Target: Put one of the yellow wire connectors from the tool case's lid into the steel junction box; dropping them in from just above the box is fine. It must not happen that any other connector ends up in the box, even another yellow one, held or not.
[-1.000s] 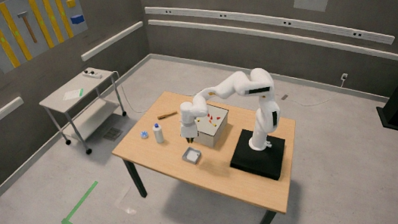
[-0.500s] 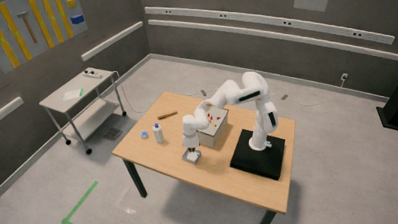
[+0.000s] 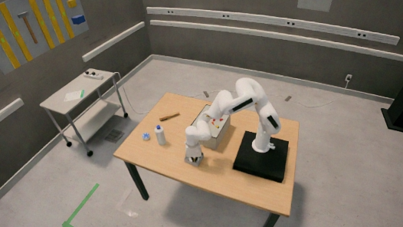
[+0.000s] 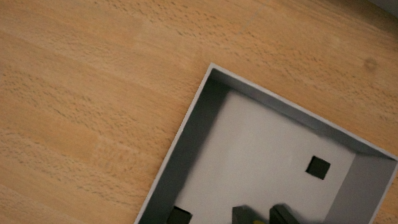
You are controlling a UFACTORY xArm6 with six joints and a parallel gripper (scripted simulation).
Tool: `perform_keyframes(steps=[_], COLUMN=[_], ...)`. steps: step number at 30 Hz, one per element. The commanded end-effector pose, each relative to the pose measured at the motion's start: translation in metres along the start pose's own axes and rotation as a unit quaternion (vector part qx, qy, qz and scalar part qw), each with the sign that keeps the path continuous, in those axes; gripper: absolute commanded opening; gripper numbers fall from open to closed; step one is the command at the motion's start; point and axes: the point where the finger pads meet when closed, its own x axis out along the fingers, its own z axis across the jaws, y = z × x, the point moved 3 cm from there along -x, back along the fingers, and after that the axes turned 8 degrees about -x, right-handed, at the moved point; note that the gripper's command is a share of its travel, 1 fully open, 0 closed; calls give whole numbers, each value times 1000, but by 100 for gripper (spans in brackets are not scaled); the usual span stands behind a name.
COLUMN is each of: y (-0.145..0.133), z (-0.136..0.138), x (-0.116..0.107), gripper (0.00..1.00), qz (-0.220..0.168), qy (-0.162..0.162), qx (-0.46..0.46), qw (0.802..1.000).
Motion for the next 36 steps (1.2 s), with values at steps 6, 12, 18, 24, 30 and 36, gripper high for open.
perform_keyframes(steps=[6,12,18,24,30,36], y=[0,0,0,0,0,0], z=[-2,-2,-2,-2,-2,-2], x=[1,1,1,1,1,1], gripper=[3,30,30,30,30,30], qz=[0,0,0,0,0,0], qy=[3,3,3,3,3,3], qx=[0,0,0,0,0,0], qw=[1000,1000,1000,1000,1000,1000])
